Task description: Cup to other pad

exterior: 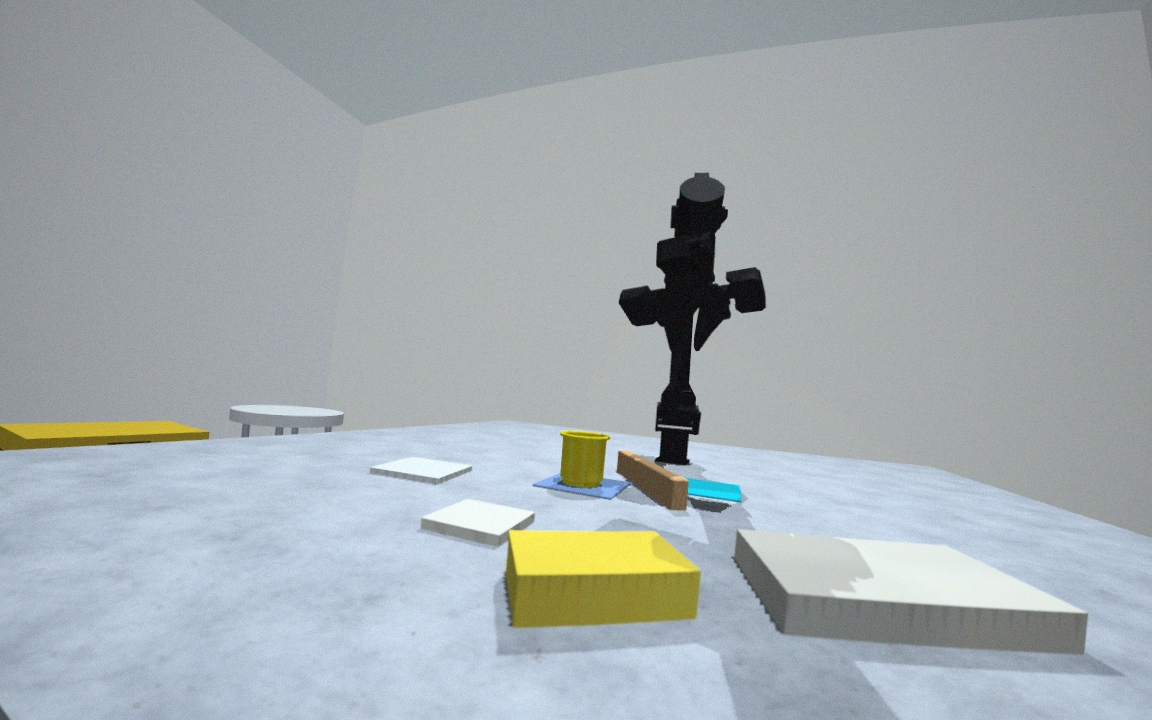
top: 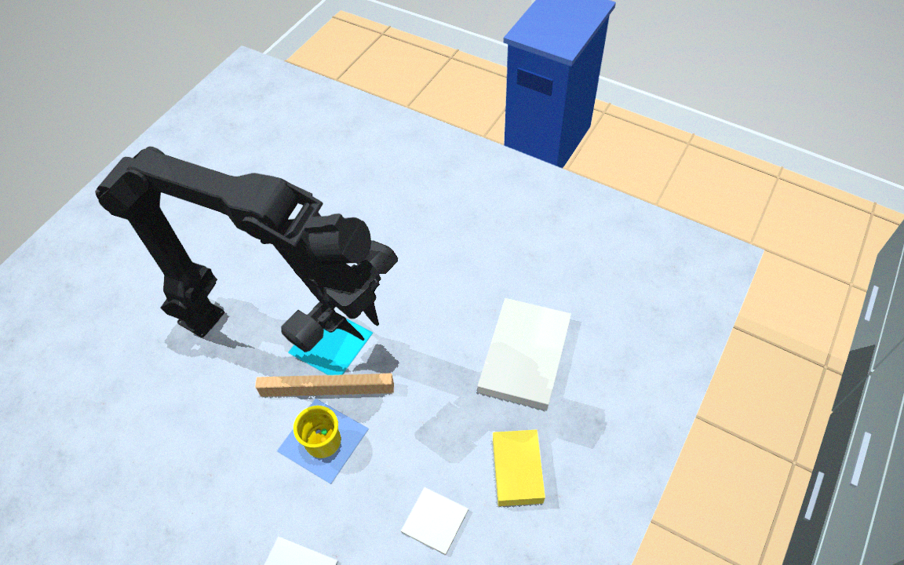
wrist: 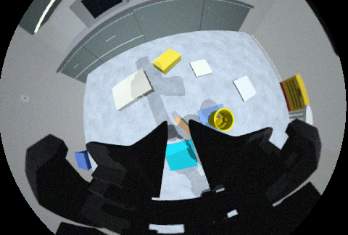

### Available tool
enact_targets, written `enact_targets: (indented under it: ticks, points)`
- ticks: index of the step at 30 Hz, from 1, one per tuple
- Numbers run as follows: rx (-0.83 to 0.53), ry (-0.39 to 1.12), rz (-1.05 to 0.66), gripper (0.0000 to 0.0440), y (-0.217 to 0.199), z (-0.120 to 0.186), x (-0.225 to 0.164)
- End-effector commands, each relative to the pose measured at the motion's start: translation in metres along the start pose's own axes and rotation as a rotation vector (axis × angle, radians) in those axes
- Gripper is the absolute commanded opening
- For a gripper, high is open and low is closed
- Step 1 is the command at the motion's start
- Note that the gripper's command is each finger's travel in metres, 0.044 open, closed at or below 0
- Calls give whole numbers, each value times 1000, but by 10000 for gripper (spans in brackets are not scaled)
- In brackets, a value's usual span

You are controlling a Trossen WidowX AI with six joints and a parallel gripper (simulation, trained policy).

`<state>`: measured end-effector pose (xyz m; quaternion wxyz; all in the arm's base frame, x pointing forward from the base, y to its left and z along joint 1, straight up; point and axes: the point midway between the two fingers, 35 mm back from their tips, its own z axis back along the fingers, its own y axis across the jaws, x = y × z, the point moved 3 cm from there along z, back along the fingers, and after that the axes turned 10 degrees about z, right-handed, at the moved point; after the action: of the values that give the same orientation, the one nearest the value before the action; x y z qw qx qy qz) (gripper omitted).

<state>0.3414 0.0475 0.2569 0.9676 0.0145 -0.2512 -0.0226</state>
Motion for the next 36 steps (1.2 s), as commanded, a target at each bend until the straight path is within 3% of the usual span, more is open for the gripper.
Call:
enact_targets:
  ticks: [1,23,36]
  points:
    - [-18,49,13,133,-4,-5,-1]
    - [-97,365,116,125,-43,-38,-19]
    - [-113,481,165,152,-72,-64,-33]
